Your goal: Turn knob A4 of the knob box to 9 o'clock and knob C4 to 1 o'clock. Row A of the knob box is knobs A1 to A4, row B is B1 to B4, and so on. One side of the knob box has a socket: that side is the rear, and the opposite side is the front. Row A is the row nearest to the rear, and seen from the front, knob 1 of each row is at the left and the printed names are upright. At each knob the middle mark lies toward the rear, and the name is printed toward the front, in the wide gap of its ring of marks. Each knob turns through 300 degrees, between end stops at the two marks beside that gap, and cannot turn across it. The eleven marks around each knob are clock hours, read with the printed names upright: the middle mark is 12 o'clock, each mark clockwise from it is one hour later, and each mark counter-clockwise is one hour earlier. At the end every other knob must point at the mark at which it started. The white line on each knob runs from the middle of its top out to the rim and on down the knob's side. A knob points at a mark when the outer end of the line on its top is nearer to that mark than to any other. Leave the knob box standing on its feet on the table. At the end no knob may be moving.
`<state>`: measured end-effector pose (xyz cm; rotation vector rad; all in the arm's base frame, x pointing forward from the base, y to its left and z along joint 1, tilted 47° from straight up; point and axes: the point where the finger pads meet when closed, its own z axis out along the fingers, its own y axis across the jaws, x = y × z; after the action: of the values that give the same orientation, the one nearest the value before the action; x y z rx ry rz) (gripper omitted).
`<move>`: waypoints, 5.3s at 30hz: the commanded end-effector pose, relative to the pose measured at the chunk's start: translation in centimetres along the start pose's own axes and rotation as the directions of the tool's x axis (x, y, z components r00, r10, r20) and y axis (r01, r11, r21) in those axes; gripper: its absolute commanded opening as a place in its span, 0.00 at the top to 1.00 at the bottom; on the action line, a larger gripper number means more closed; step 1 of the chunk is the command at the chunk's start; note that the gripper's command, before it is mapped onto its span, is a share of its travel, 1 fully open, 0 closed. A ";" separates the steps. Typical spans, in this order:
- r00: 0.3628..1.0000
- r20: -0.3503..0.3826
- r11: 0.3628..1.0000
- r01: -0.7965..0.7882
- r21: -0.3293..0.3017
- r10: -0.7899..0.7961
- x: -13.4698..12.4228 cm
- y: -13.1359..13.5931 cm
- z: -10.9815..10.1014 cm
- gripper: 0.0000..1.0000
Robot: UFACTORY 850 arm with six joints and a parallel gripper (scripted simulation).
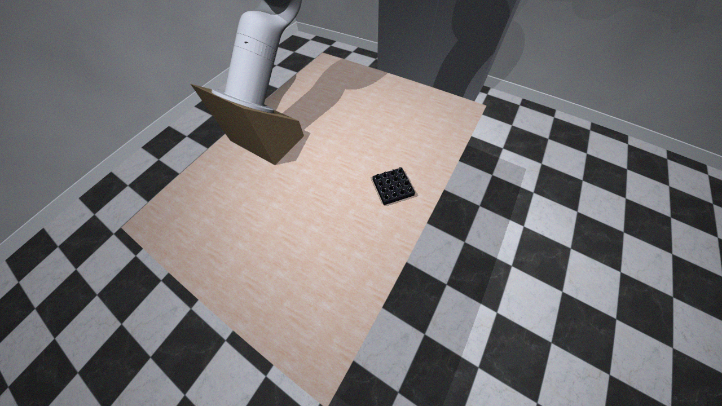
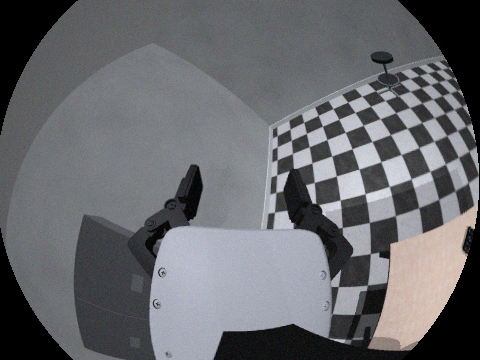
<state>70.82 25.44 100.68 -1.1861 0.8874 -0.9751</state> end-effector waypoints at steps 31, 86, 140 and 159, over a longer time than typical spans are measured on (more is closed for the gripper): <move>0.836 0.115 0.815 0.549 -0.185 -0.536 7.7 25.8 8.2 0.00; 0.286 0.652 0.327 0.943 -0.061 -0.702 15.8 66.7 0.6 0.00; -0.251 0.880 0.458 0.777 0.432 -0.404 13.2 96.6 -32.0 0.00; -0.307 0.870 0.542 0.688 0.483 -0.386 11.4 98.6 -38.7 0.00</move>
<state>52.09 11.99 -3.34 -2.1457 -0.9931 -0.3930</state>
